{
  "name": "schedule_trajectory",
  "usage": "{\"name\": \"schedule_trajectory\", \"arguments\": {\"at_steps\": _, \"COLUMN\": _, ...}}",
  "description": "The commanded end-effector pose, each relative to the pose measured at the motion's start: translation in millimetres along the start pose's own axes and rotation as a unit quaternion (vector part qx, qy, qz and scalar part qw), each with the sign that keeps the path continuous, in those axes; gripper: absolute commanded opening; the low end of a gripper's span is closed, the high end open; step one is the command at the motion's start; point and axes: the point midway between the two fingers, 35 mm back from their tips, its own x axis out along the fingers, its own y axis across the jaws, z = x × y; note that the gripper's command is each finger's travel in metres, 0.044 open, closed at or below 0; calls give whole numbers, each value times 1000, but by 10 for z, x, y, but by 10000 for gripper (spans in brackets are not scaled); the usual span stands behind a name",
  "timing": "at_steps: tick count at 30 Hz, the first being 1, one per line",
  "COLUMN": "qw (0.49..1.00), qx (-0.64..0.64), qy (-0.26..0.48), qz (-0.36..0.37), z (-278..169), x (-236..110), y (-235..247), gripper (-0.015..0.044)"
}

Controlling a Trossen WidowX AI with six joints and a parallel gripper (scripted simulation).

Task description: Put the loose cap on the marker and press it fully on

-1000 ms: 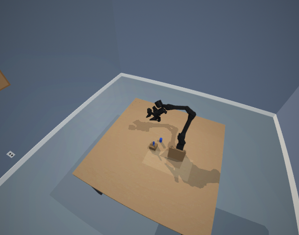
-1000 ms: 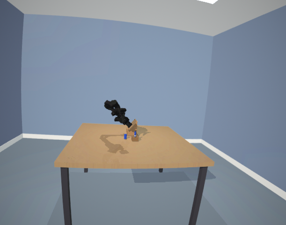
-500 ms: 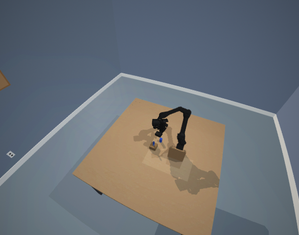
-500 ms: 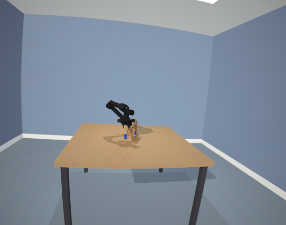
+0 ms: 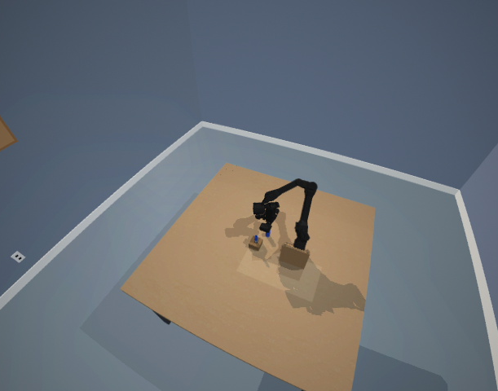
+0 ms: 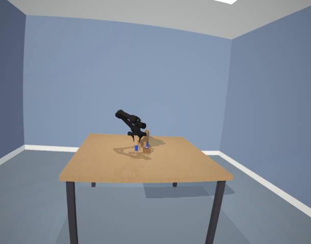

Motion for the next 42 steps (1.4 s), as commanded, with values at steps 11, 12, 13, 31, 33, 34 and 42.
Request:
{"name": "schedule_trajectory", "arguments": {"at_steps": 11, "qw": 1000, "qx": -2, "qy": -3, "qz": -2, "z": 25, "x": 276, "y": 20, "gripper": 250}}
{"name": "schedule_trajectory", "arguments": {"at_steps": 12, "qw": 1000, "qx": -2, "qy": -3, "qz": -2, "z": 26, "x": 292, "y": 21, "gripper": 250}}
{"name": "schedule_trajectory", "arguments": {"at_steps": 13, "qw": 1000, "qx": -2, "qy": -3, "qz": -2, "z": 27, "x": 308, "y": 21, "gripper": 250}}
{"name": "schedule_trajectory", "arguments": {"at_steps": 31, "qw": 1000, "qx": -2, "qy": -3, "qz": -2, "z": 29, "x": 598, "y": 16, "gripper": 250}}
{"name": "schedule_trajectory", "arguments": {"at_steps": 33, "qw": 1000, "qx": -2, "qy": -3, "qz": -2, "z": 27, "x": 629, "y": 14, "gripper": 250}}
{"name": "schedule_trajectory", "arguments": {"at_steps": 34, "qw": 1000, "qx": -2, "qy": -3, "qz": -2, "z": 26, "x": 645, "y": 12, "gripper": 250}}
{"name": "schedule_trajectory", "arguments": {"at_steps": 42, "qw": 1000, "qx": -1, "qy": -3, "qz": -4, "z": 15, "x": 744, "y": 2, "gripper": 250}}
